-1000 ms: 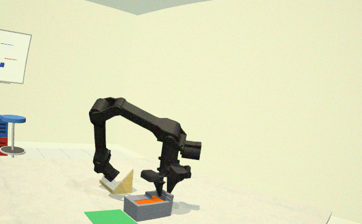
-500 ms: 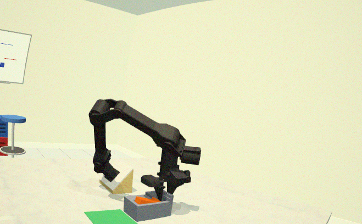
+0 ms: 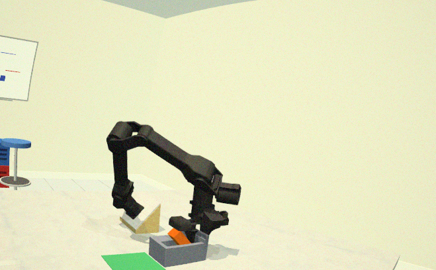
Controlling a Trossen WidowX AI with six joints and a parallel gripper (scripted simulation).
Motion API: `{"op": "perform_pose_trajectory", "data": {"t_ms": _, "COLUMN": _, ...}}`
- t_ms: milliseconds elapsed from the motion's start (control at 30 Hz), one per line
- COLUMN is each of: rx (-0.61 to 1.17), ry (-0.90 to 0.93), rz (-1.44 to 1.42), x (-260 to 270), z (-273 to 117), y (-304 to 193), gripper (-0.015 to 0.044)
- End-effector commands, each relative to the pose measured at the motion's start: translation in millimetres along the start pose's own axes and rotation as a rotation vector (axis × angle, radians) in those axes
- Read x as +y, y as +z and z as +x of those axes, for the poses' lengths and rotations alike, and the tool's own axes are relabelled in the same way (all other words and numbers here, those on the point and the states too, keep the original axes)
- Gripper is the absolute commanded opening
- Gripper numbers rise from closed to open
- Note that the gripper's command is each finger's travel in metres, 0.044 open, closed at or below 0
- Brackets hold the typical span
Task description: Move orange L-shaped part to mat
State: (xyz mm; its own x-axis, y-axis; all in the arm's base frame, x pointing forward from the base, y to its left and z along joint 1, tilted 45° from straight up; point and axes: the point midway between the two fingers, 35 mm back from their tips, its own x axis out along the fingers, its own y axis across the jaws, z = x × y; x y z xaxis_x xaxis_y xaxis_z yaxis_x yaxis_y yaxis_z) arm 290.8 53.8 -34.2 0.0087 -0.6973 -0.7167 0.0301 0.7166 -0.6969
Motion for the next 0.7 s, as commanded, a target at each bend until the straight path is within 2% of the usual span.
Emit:
{"op": "perform_pose_trajectory", "data": {"t_ms": 0, "rx": 0.001, "ry": -0.008, "rz": -0.003, "x": -1.8, "z": 2.1, "y": -0.3, "gripper": 0.0180}}
{"op": "perform_pose_trajectory", "data": {"t_ms": 667, "rx": 0.000, "ry": -0.004, "rz": -0.002, "x": 5.5, "z": -5.8, "y": -0.2, "gripper": 0.0180}}
